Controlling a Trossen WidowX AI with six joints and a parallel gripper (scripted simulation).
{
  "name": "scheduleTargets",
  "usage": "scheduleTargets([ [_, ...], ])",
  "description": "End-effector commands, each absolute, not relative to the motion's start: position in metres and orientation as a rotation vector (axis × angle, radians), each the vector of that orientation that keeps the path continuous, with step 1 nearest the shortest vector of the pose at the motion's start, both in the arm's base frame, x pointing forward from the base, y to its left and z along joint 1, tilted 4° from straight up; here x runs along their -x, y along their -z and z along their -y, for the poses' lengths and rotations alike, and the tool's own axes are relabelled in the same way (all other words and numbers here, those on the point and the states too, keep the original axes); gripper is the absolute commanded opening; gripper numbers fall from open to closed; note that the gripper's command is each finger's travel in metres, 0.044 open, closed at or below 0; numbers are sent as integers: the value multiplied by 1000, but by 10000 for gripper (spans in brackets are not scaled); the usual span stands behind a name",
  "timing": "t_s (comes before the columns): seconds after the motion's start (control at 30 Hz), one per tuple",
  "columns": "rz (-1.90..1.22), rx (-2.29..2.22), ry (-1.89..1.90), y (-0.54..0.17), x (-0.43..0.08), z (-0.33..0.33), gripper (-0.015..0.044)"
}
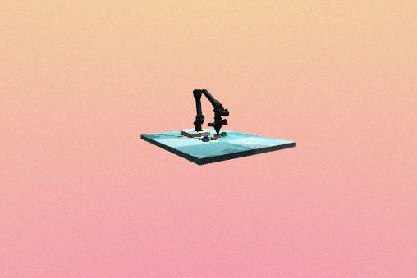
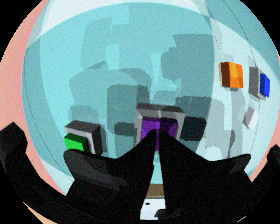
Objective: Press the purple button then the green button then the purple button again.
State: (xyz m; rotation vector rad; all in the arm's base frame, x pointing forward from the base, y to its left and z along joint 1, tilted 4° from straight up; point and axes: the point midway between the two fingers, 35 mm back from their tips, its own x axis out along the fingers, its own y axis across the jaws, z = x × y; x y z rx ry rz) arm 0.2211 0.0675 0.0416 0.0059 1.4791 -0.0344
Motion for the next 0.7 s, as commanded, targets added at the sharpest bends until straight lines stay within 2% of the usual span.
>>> scheduleTargets([
  [0.0,-1487,3,35,-39,-219,-66,20],
  [0.47,-1487,3,35,-39,-219,-66,20],
  [0.67,-1487,3,35,-72,-216,-67,20],
])
